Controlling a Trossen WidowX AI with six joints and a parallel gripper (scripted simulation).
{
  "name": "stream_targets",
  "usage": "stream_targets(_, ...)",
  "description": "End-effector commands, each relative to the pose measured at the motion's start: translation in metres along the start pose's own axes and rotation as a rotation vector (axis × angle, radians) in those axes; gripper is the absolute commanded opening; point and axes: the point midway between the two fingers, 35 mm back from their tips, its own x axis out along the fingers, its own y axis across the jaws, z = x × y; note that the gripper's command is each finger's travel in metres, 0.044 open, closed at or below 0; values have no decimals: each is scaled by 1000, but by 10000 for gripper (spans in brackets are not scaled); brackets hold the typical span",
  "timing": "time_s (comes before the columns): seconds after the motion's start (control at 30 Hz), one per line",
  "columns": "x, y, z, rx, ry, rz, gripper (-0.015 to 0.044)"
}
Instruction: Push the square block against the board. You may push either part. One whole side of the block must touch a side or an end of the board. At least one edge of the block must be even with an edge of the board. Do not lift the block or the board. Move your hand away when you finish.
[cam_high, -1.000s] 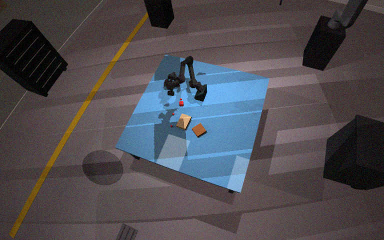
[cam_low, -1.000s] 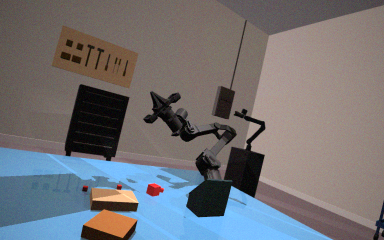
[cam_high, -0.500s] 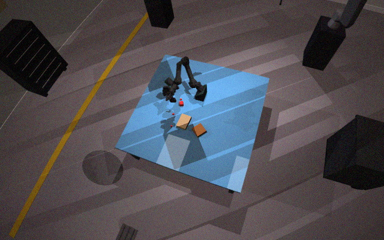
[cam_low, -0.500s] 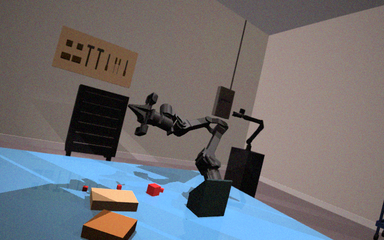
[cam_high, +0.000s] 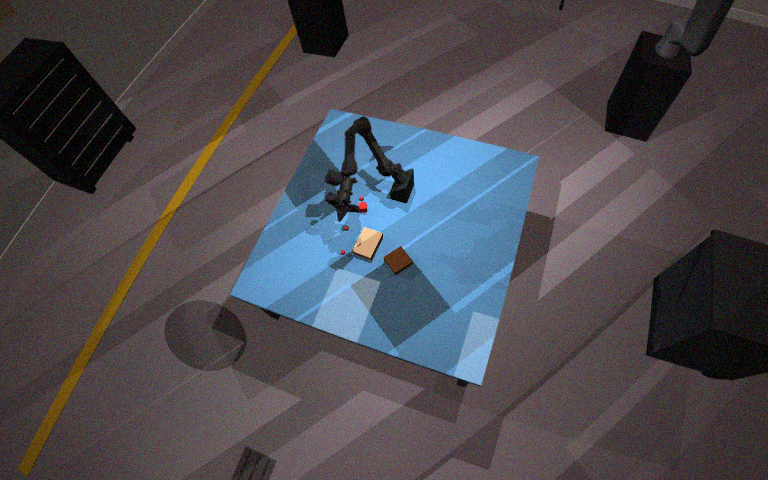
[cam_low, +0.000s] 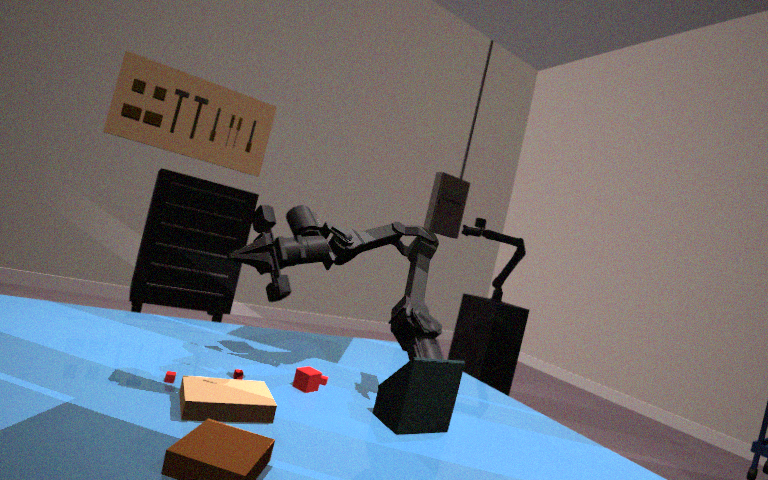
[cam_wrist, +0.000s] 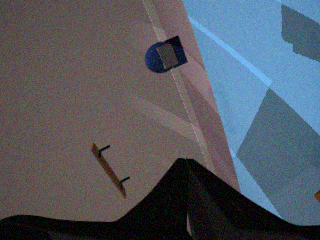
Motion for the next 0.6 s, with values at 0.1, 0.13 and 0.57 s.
stream_targets(0.1, 17, -37, 7, 40, -63, -235, 0)
stream_targets(0.13, 18, -42, 8, 43, -72, -267, 0)
stream_targets(0.57, 22, -109, 20, 20, -211, -685, 0)
